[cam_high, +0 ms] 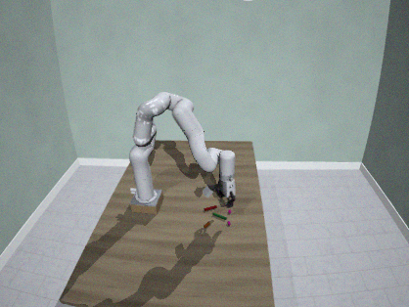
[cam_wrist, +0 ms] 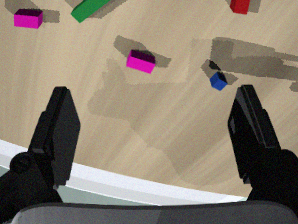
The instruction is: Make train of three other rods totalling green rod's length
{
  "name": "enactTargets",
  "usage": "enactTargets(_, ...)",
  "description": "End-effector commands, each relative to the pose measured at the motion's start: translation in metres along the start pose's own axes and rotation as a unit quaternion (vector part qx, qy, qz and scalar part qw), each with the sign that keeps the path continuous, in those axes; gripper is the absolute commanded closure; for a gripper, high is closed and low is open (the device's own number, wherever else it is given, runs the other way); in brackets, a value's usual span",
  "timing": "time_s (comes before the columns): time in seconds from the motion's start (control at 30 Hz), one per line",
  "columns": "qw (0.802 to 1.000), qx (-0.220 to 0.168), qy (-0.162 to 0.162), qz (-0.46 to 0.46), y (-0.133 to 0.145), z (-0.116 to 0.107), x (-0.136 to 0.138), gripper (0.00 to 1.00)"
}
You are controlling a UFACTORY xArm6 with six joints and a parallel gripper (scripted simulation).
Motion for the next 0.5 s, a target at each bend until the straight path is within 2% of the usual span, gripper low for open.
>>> enactTargets(0.0, 0.997, 0.004, -0.007, 0.083, -0.001, -0.002, -0.008, 0.00)
enactTargets(0.23, 0.984, 0.004, -0.007, 0.179, -0.005, -0.003, -0.017, 0.00)
enactTargets(0.3, 0.984, 0.004, -0.007, 0.179, -0.005, -0.003, -0.017, 0.00)
enactTargets(0.33, 0.976, 0.003, -0.007, 0.219, -0.007, -0.003, -0.021, 0.00)
enactTargets(0.47, 0.964, 0.003, -0.007, 0.267, -0.009, -0.003, -0.026, 0.00)
Point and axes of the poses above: the point where the finger pads meet when closed, its own z axis out along the fingers, its own x axis across the jaws, y = z × x, the point moved 2 cm from there along -z, back along the fingers, and after that the axes turned 9 degrees about -z, right-handed, at the moved point
